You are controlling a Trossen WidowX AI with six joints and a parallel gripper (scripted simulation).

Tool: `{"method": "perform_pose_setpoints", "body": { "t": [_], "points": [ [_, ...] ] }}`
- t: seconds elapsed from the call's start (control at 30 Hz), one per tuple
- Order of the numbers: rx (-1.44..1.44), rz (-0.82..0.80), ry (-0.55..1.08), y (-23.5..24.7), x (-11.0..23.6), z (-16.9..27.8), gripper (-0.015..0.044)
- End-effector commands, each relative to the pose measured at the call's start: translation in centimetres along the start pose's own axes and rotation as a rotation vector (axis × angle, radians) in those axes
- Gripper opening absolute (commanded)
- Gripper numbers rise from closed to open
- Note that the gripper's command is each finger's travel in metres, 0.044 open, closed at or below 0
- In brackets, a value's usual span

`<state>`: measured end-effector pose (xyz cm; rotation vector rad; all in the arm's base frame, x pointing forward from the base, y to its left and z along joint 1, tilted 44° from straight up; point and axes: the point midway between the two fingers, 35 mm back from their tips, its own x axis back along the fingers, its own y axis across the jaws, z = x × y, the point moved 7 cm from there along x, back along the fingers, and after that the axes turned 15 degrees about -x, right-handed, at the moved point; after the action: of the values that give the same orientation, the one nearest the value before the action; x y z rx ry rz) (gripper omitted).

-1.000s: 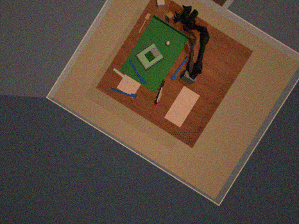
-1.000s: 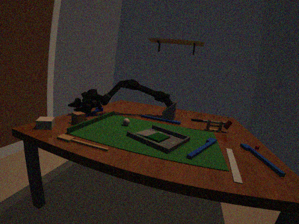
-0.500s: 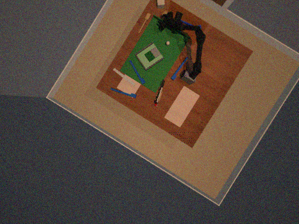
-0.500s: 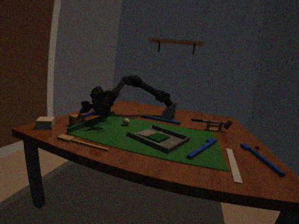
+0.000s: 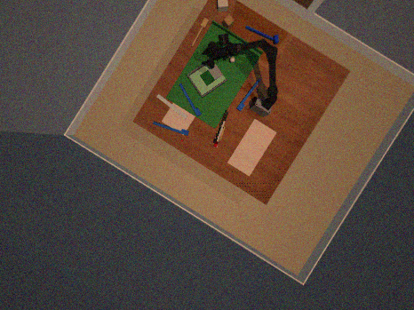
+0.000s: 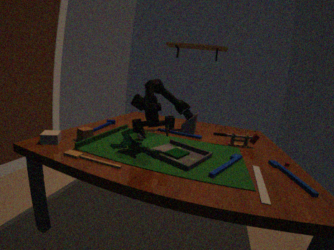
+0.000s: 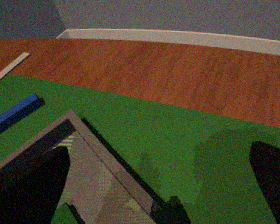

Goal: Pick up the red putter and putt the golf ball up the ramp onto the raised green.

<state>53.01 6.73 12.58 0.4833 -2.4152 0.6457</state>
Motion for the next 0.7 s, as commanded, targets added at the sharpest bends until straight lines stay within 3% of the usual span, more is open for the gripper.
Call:
{"method": "perform_pose_setpoints", "body": {
  "t": [0.0, 0.33, 0.67],
  "points": [
    [0.065, -0.094, 0.111, 5.6, -1.0, 1.1, 0.044],
    [0.336, -0.331, 0.422, 21.2, 0.0, 5.4, 0.044],
    [0.782, -0.499, 0.761, 33.8, 6.3, 12.8, 0.044]
  ]
}}
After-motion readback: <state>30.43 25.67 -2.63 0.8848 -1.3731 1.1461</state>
